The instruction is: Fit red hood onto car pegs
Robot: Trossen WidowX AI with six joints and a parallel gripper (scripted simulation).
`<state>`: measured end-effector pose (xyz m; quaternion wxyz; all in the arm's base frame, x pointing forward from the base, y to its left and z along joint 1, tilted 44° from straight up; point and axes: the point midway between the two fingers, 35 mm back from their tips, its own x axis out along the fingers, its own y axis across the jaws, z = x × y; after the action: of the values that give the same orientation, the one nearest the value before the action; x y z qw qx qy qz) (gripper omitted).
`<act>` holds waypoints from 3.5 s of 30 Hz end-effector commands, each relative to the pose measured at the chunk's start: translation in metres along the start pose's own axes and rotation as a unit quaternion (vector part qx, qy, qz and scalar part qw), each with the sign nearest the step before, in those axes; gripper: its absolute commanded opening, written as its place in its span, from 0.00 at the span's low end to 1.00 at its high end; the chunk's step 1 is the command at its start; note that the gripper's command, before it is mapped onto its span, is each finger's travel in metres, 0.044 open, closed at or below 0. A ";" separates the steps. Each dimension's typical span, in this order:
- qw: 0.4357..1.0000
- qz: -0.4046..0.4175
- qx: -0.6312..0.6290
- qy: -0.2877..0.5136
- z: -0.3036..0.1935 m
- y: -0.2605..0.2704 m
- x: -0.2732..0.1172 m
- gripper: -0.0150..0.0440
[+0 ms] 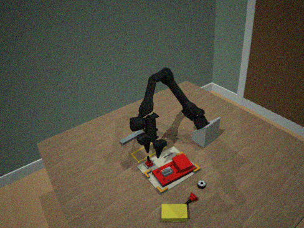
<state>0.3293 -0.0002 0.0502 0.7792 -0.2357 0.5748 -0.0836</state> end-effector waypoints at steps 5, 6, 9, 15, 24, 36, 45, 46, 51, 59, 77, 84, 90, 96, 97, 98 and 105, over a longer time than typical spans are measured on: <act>0.940 -0.002 -0.328 0.091 -0.034 0.090 -0.008 1.00; 0.924 -0.005 -0.369 0.102 -0.040 0.099 -0.010 1.00; 0.862 -0.017 -0.489 0.135 -0.058 0.125 -0.016 1.00; 0.770 -0.039 -0.614 0.171 -0.080 0.148 -0.024 1.00; 0.770 -0.039 -0.614 0.171 -0.079 0.148 -0.021 1.00; 0.770 -0.039 -0.614 0.171 -0.080 0.146 -0.012 1.00; 0.770 -0.039 -0.614 0.171 -0.082 0.144 -0.004 1.00; 0.770 -0.039 -0.614 0.171 -0.082 0.144 -0.004 1.00; 0.770 -0.039 -0.614 0.171 -0.083 0.143 0.000 1.00; 0.770 -0.040 -0.614 0.171 -0.084 0.141 0.007 1.00; 0.770 -0.040 -0.613 0.171 -0.088 0.136 0.020 1.00; 0.770 -0.040 -0.613 0.171 -0.090 0.134 0.025 1.00; 0.770 -0.041 -0.613 0.171 -0.090 0.133 0.026 1.00; 0.770 -0.041 -0.613 0.171 -0.091 0.133 0.029 1.00; 0.770 -0.041 -0.613 0.171 -0.091 0.132 0.029 1.00; 0.770 -0.041 -0.613 0.171 -0.091 0.132 0.030 1.00; 0.770 -0.041 -0.613 0.171 -0.092 0.131 0.033 1.00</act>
<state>0.2367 0.0791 -0.0589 0.3569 -0.6658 0.6183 0.2169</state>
